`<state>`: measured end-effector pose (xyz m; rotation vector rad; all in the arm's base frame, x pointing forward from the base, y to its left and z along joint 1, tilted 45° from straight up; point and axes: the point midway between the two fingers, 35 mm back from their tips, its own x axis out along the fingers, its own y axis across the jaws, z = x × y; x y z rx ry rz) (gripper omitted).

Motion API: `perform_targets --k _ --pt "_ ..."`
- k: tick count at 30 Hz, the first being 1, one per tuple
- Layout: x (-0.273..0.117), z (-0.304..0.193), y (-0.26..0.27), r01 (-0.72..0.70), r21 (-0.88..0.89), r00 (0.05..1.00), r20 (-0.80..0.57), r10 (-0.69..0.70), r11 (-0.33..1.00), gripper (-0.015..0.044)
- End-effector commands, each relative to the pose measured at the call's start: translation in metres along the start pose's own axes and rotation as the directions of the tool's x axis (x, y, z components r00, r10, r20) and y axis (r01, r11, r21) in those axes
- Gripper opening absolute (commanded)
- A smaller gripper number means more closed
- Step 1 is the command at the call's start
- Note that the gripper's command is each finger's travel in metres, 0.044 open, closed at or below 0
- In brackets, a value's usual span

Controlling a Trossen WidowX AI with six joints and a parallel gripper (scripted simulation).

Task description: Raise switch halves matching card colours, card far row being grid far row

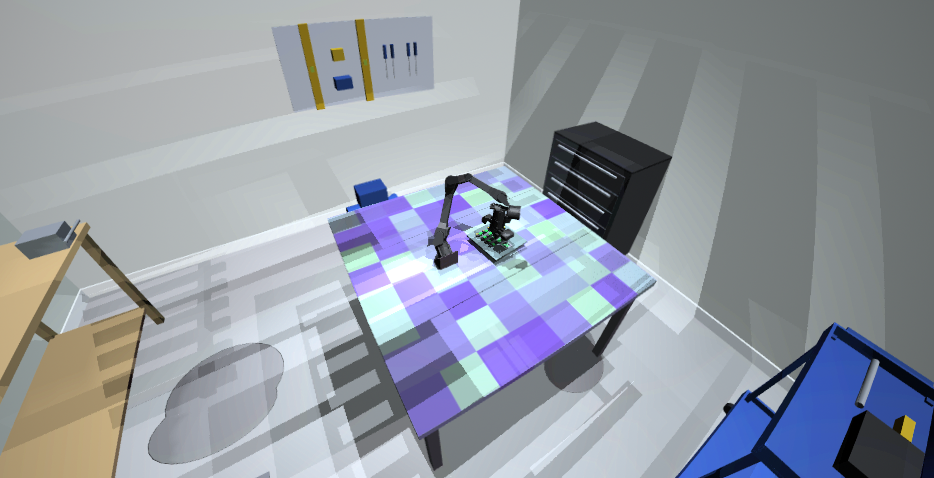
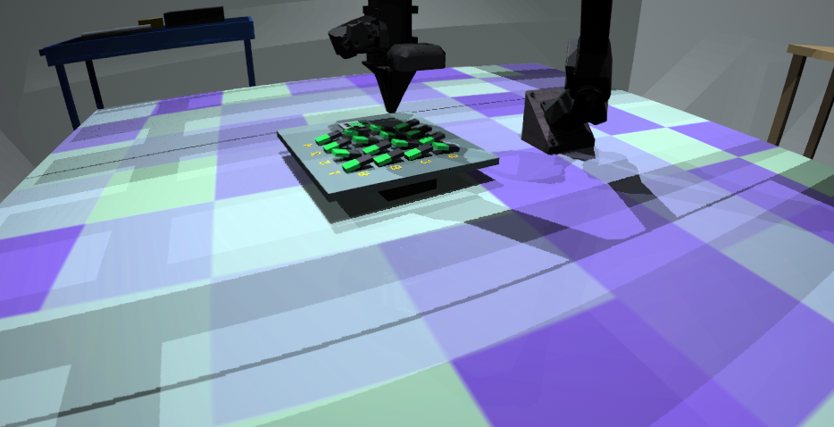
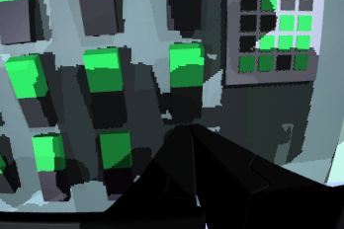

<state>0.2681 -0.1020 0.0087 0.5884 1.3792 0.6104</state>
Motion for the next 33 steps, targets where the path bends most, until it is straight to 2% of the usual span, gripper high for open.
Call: perform_targets --k 1,7,14,21,25,33 --pt "-0.040 0.002 -0.002 0.017 -0.008 1.000 0.006 -0.017 1.000 0.0000" --pt "-0.043 -0.001 0.004 0.016 -0.006 1.000 0.005 -0.016 1.000 0.0000" --pt "-0.041 -0.038 0.064 0.012 -0.004 1.000 0.003 -0.012 1.000 0.0000" --pt "-0.039 -0.039 0.065 0.012 -0.004 1.000 0.004 -0.012 1.000 0.0000" --pt "-0.008 -0.039 0.065 0.011 -0.005 1.000 0.028 -0.011 1.000 0.0000" --pt "0.003 -0.039 0.065 0.011 -0.005 1.000 0.030 -0.011 1.000 0.0000"
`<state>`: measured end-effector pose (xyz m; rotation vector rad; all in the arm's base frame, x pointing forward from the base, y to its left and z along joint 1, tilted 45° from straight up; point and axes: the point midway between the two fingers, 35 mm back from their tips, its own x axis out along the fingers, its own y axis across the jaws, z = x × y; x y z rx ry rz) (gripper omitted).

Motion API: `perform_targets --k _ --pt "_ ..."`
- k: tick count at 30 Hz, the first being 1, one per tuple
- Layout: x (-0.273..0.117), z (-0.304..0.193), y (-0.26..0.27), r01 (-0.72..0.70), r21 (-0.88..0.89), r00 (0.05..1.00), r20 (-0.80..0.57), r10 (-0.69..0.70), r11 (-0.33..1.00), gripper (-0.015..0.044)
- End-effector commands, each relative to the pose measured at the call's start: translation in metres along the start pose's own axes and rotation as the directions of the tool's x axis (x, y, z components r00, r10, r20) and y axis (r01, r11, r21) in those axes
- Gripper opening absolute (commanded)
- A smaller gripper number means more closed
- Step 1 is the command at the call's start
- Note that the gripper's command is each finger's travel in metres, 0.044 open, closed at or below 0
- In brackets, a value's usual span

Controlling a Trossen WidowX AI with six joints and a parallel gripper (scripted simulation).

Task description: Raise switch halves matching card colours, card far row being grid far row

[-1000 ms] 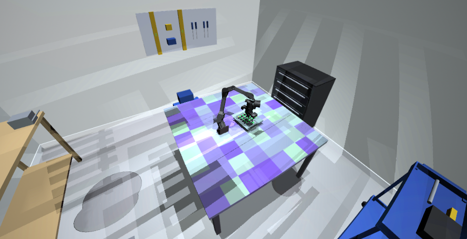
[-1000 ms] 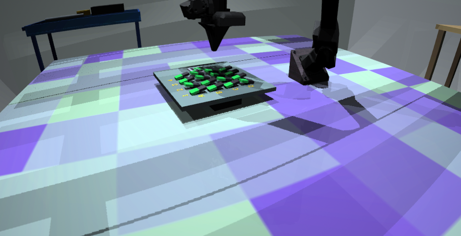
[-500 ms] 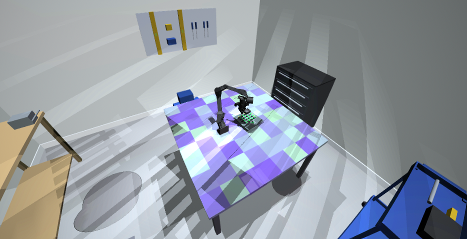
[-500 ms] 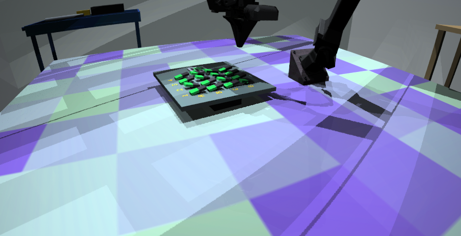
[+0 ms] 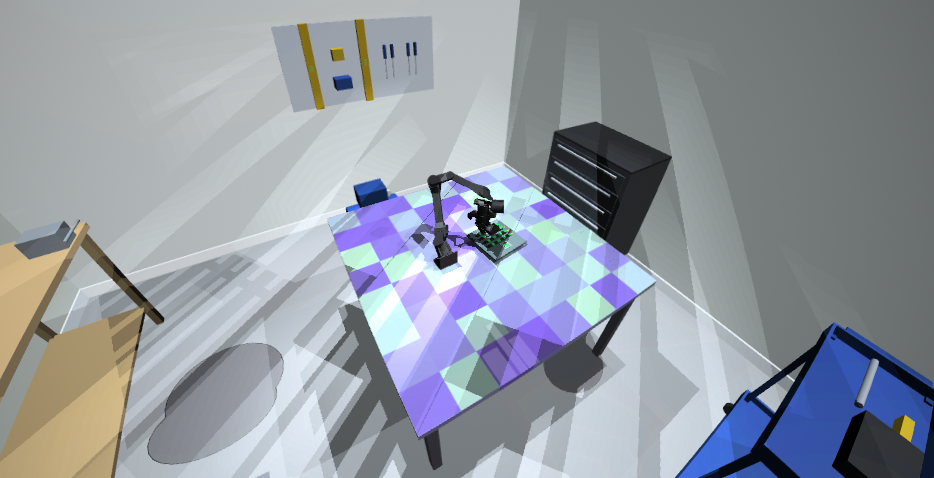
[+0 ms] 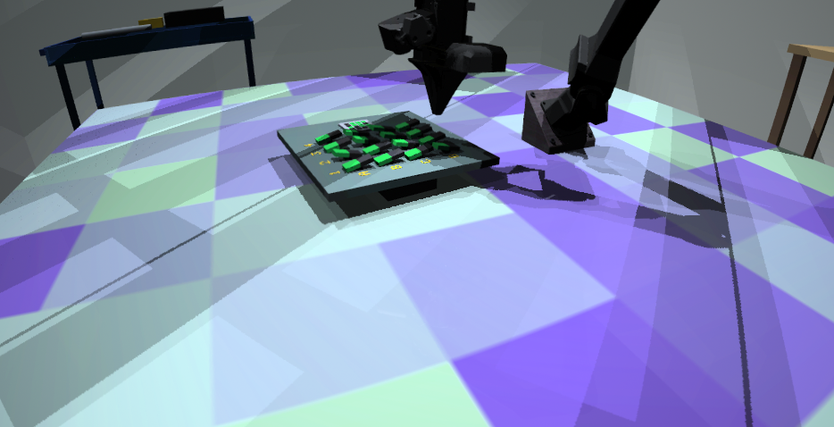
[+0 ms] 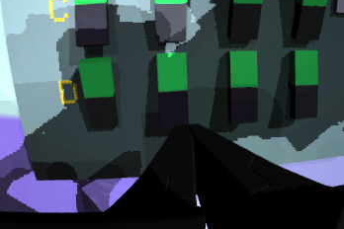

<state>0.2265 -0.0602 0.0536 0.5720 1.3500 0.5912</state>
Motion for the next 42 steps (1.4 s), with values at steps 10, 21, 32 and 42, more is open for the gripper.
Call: perform_targets --k 10,21,32,42 --pt "0.019 -0.002 0.002 -0.009 0.007 1.000 -0.001 0.009 1.000 0.0000" --pt "0.025 -0.002 0.002 -0.009 0.007 1.000 -0.001 0.009 1.000 0.0000" --pt "0.025 -0.002 0.002 -0.009 0.007 1.000 -0.001 0.009 1.000 0.0000" --pt "0.025 -0.002 0.002 -0.009 0.007 1.000 -0.001 0.009 1.000 0.0000"
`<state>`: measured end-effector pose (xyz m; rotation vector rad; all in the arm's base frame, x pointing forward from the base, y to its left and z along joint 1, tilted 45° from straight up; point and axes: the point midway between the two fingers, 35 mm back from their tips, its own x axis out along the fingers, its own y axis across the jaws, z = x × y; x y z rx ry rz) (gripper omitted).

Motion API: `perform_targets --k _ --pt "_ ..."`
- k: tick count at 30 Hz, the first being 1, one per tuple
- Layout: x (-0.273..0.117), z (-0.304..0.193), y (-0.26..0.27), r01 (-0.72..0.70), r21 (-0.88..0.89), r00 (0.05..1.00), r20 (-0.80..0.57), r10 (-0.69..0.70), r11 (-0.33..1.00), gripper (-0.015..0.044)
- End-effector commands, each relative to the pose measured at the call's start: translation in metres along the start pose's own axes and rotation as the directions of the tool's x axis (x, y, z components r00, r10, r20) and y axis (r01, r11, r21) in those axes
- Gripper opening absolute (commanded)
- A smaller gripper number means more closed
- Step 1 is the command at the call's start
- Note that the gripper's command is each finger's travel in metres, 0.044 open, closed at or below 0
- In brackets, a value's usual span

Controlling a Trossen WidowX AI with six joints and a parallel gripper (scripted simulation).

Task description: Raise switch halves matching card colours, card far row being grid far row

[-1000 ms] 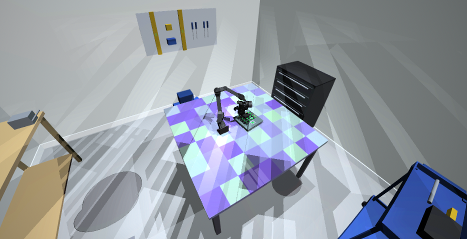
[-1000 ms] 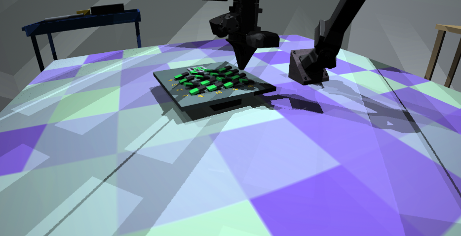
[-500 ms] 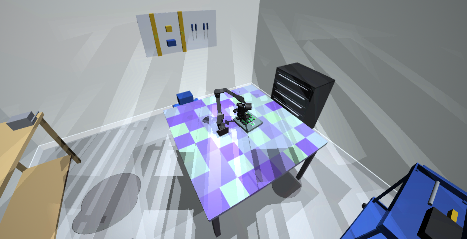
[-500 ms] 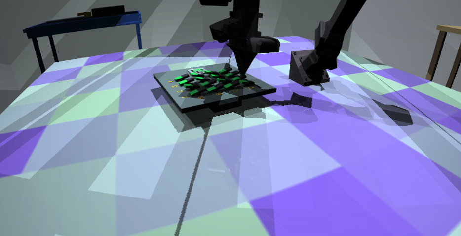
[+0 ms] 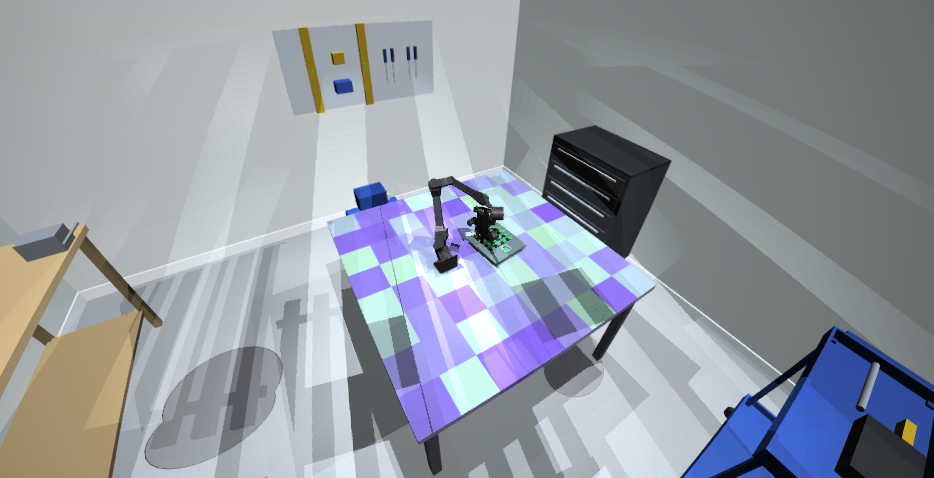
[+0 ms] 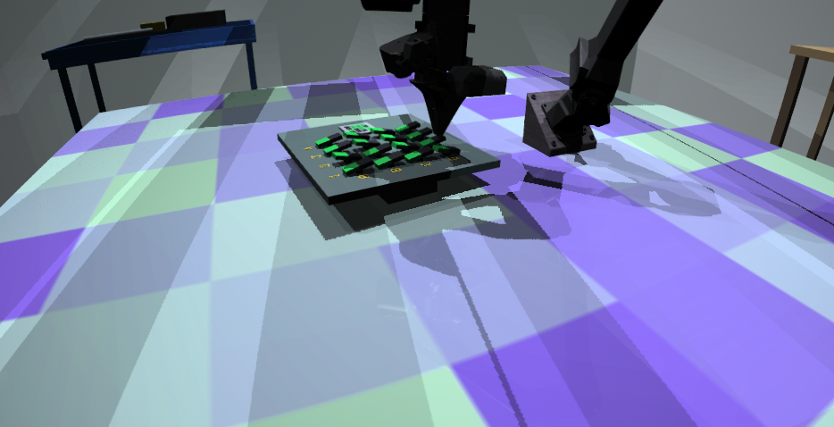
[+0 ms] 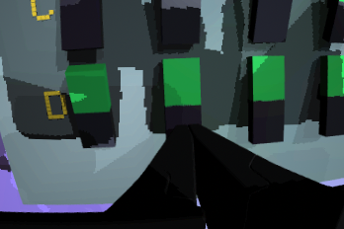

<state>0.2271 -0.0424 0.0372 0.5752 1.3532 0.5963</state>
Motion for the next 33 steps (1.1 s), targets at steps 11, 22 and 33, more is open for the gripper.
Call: perform_targets --k 11,22,33 --pt "0.0017 0.0002 0.0005 -0.004 0.006 1.000 0.003 0.004 1.000 0.0000" --pt "0.0032 0.0002 0.0006 -0.004 0.006 1.000 0.003 0.004 1.000 0.0000" --pt "0.0046 0.0002 0.0006 -0.004 0.006 1.000 0.003 0.004 1.000 0.0000"
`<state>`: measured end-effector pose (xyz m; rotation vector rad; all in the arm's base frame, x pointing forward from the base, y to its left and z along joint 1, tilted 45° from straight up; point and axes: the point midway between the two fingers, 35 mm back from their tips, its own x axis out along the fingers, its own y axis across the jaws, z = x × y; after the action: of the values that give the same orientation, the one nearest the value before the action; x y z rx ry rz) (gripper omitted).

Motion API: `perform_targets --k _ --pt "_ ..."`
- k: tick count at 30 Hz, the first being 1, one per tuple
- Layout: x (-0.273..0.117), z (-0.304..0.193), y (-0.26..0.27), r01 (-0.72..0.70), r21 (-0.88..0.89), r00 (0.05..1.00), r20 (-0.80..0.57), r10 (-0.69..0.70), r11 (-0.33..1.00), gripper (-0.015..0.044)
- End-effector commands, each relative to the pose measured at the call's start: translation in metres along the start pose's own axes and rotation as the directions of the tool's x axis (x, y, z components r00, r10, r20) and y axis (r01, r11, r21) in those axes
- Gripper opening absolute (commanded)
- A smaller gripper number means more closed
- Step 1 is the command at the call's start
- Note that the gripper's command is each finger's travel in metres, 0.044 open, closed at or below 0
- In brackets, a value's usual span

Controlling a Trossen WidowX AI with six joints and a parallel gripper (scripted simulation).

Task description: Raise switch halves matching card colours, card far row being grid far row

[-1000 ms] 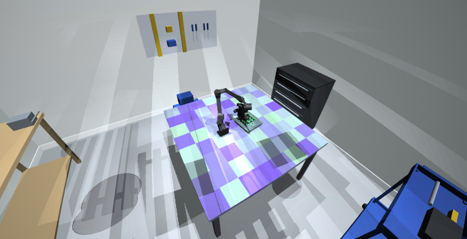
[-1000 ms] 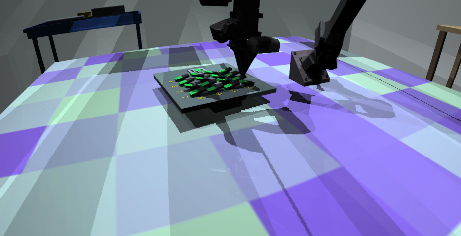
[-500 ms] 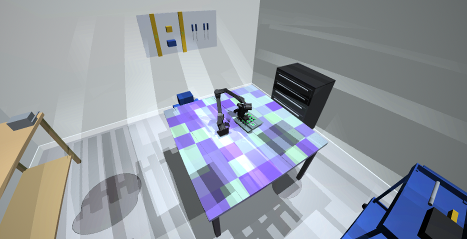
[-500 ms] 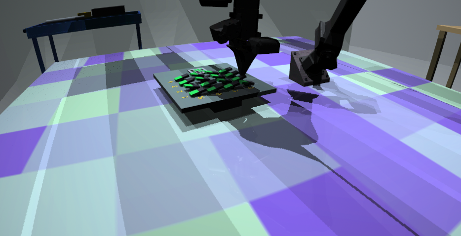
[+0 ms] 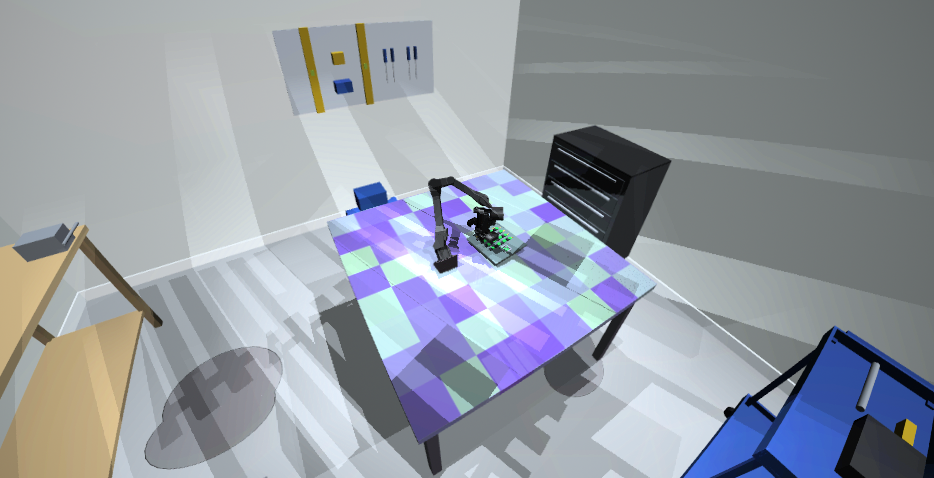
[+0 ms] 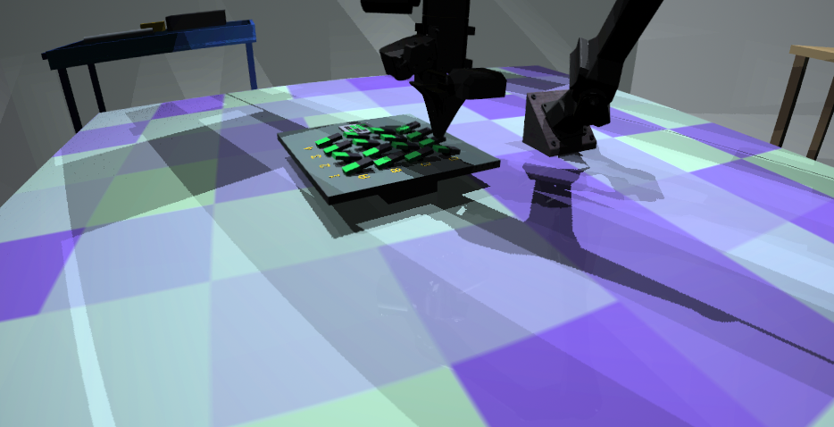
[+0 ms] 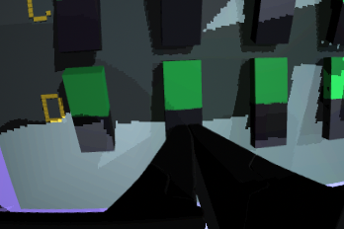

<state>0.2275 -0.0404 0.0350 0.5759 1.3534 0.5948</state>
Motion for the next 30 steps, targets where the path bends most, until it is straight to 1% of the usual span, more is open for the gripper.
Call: perform_targets --k 1,16,18,21,23,28,30 --pt "0.002 0.000 0.001 -0.005 0.005 1.000 0.003 0.005 1.000 0.0000" --pt "0.004 0.000 0.001 -0.005 0.005 1.000 0.003 0.005 1.000 0.0000" --pt "-0.005 0.001 -0.001 0.001 -0.001 1.000 -0.003 -0.001 1.000 0.0000" --pt "-0.042 0.003 -0.001 0.001 0.004 1.000 -0.017 -0.001 1.000 0.0000" --pt "-0.059 0.003 0.000 -0.003 0.005 1.000 -0.024 0.003 1.000 0.0000" --pt "-0.062 0.003 -0.002 -0.003 0.005 1.000 -0.025 0.003 1.000 0.0000" --pt "-0.062 0.004 -0.020 -0.001 0.005 1.000 -0.024 0.001 1.000 0.0000"
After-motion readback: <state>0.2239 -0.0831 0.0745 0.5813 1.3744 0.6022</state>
